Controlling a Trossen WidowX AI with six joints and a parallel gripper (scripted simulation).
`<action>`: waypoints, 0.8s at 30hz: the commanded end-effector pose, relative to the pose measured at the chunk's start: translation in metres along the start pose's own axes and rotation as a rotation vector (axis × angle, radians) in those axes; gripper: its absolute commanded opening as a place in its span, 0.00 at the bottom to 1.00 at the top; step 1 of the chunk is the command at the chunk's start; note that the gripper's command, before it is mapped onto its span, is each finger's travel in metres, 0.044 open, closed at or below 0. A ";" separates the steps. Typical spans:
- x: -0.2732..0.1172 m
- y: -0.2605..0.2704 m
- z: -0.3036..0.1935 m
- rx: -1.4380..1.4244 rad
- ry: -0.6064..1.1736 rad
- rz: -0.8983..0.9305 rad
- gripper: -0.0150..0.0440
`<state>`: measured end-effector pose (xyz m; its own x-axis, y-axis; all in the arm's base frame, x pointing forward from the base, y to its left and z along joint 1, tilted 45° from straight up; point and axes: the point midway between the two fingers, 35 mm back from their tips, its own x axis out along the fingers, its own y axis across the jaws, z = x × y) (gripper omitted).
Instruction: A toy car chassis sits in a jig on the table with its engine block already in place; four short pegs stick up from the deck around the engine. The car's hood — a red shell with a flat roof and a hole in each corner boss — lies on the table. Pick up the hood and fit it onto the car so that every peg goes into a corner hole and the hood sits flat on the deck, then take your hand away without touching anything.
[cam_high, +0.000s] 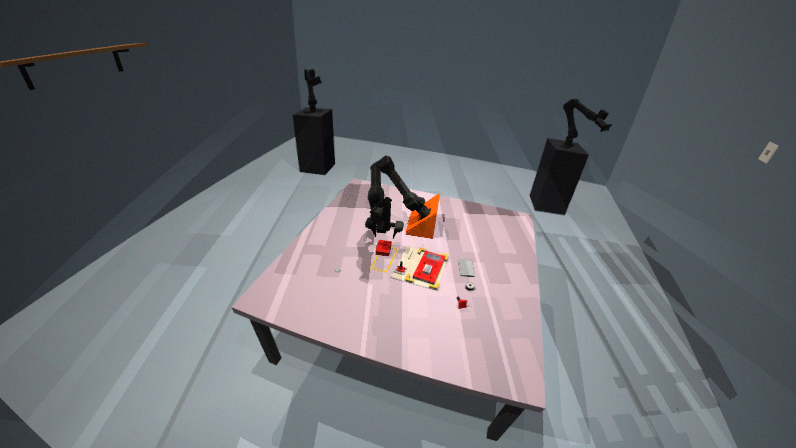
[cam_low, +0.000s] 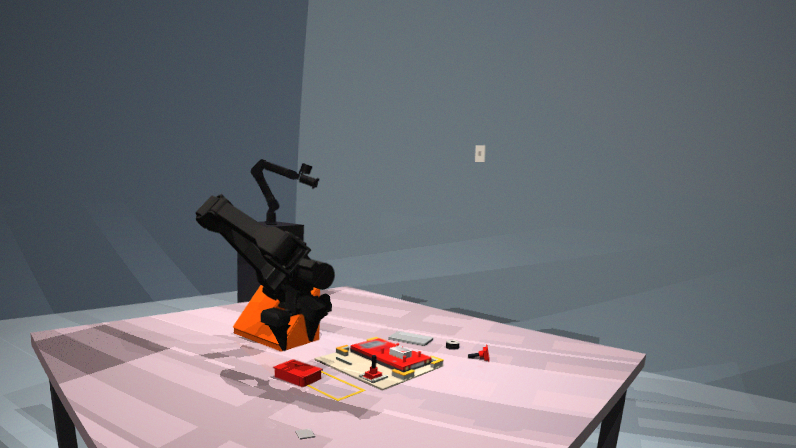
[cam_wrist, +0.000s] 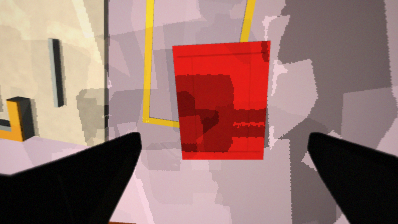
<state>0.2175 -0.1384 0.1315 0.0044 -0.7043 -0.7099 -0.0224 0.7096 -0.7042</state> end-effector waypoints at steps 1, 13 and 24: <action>0.000 0.000 0.001 -0.021 0.004 -0.010 1.00; 0.009 0.000 0.002 -0.021 0.004 -0.008 1.00; 0.019 0.000 0.002 -0.021 0.004 -0.007 1.00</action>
<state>0.2208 -0.1491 0.1221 0.0055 -0.7124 -0.7018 -0.0372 0.7012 -0.7120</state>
